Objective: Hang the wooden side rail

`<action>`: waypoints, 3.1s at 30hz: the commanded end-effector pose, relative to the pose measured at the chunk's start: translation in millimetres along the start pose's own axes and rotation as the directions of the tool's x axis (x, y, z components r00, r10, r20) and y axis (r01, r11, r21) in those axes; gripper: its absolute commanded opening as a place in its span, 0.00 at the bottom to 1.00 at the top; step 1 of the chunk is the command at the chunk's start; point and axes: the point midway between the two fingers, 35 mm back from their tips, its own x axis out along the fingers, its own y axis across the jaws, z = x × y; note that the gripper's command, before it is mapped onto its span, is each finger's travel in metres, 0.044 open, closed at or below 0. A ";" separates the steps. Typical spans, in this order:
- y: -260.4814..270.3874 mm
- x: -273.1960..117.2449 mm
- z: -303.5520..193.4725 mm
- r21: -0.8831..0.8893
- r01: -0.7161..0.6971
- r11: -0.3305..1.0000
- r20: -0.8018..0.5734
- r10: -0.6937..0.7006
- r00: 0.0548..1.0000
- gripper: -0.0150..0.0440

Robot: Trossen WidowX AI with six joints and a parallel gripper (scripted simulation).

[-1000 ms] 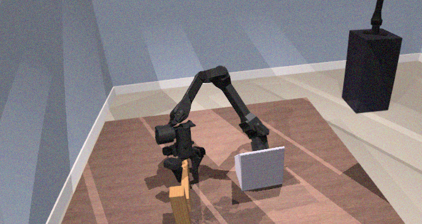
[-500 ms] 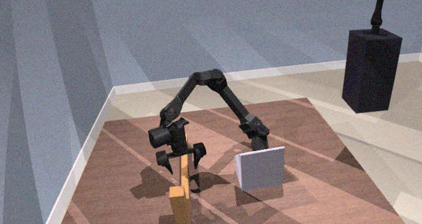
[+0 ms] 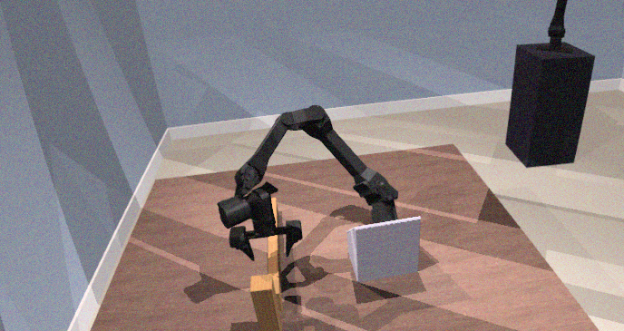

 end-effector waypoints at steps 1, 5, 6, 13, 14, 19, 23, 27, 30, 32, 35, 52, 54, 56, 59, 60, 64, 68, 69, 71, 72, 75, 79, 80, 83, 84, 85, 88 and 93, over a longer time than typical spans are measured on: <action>-2.0 8.9 0.4 -0.008 0.004 1.000 0.008 -0.003 1.000 1.00; -2.0 22.7 0.7 -0.008 0.003 1.000 0.009 -0.003 1.000 1.00; -2.1 23.9 0.7 -0.008 0.003 1.000 0.009 -0.003 1.000 1.00; -1.8 29.7 0.4 -0.007 0.004 1.000 0.007 -0.004 1.000 1.00; -1.7 31.3 0.3 -0.007 0.004 1.000 0.007 -0.004 1.000 1.00; -1.4 39.4 0.1 -0.006 0.004 1.000 0.005 -0.004 1.000 1.00; -1.1 46.0 0.1 -0.007 0.004 1.000 0.006 -0.004 1.000 1.00; -0.9 52.5 0.2 -0.007 0.004 1.000 0.006 -0.004 1.000 1.00; -0.8 57.3 0.3 -0.007 0.004 1.000 0.007 -0.004 1.000 1.00; -0.8 60.5 0.4 -0.007 0.004 1.000 0.007 -0.003 1.000 1.00; -0.9 65.3 0.5 -0.007 0.003 1.000 0.008 -0.003 1.000 1.00; -2.5 91.1 2.1 -0.008 0.003 1.000 0.012 -0.003 1.000 1.00; -2.5 91.3 2.1 -0.008 0.003 1.000 0.012 -0.003 1.000 1.00; -2.5 91.3 2.1 -0.008 0.003 1.000 0.012 -0.003 1.000 0.91; -2.5 91.3 2.1 -0.008 0.003 1.000 0.012 -0.003 1.000 0.78; -2.5 91.3 2.1 -0.008 0.003 1.000 0.012 -0.003 1.000 0.73; -2.5 91.3 2.1 -0.008 0.003 1.000 0.012 -0.003 1.000 0.56; -2.5 91.3 2.1 -0.008 0.003 1.000 0.012 -0.003 1.000 0.44; -2.5 91.3 2.1 -0.008 0.003 1.000 0.012 -0.003 1.000 0.43; -2.5 91.3 2.1 -0.008 0.003 1.000 0.012 -0.003 1.000 0.41; -2.5 91.3 2.1 -0.008 0.003 1.000 0.012 -0.003 1.000 0.40; -2.5 91.3 2.1 -0.008 0.003 1.000 0.012 -0.003 1.000 0.26; -2.5 91.3 2.1 -0.008 0.003 1.000 0.012 -0.003 1.000 0.25; -2.5 91.3 2.1 -0.008 0.003 1.000 0.012 -0.003 1.000 0.25; -1.7 90.9 2.1 -0.008 0.003 1.000 0.012 -0.003 1.000 0.25; -1.3 90.9 2.1 -0.008 0.003 1.000 0.012 -0.003 1.000 0.25; -0.9 90.9 2.1 -0.008 0.003 1.000 0.012 -0.003 1.000 0.25; 0.4 90.9 2.2 -0.008 0.003 1.000 0.012 -0.003 1.000 0.25; 2.6 90.8 2.2 -0.008 0.003 1.000 0.012 -0.003 1.000 0.25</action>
